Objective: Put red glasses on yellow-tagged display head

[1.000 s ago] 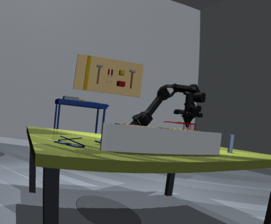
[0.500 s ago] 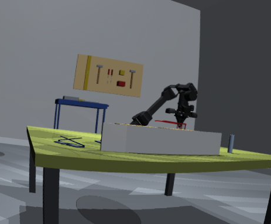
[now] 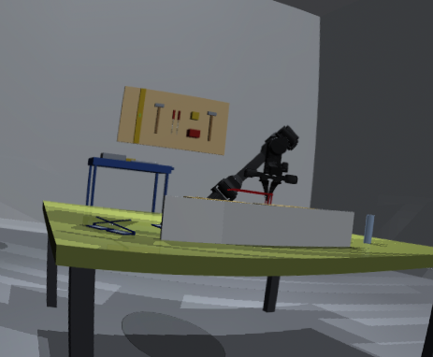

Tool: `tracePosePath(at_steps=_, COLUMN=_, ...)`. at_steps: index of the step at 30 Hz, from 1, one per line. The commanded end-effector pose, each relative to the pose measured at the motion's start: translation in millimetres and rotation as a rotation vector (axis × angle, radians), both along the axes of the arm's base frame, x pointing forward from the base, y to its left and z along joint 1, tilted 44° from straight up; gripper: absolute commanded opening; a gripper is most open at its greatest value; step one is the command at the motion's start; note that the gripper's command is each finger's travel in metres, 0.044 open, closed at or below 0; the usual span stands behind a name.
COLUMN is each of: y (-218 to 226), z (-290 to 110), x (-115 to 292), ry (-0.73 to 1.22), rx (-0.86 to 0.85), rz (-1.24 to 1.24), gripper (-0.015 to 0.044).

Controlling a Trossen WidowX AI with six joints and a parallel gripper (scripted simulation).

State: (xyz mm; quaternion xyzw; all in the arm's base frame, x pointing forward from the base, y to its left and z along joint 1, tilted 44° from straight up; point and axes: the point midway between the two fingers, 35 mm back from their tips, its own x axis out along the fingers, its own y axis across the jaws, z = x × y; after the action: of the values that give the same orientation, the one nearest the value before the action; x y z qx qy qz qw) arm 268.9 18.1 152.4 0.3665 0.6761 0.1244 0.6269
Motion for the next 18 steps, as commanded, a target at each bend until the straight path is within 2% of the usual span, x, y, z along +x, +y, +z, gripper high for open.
tracePosePath(at_steps=1, y=-16.8, z=-16.0, x=-2.3, ry=0.031, rx=0.012, rz=-0.028, gripper=0.0000)
tracePosePath(at_steps=9, y=-48.2, z=-43.3, x=-10.0, ry=0.083, rx=0.050, rz=-0.093, gripper=0.0000)
tracePosePath(at_steps=18, y=-46.6, z=-46.9, x=-9.4, ry=0.084, rx=0.050, rz=-0.095, gripper=0.0000)
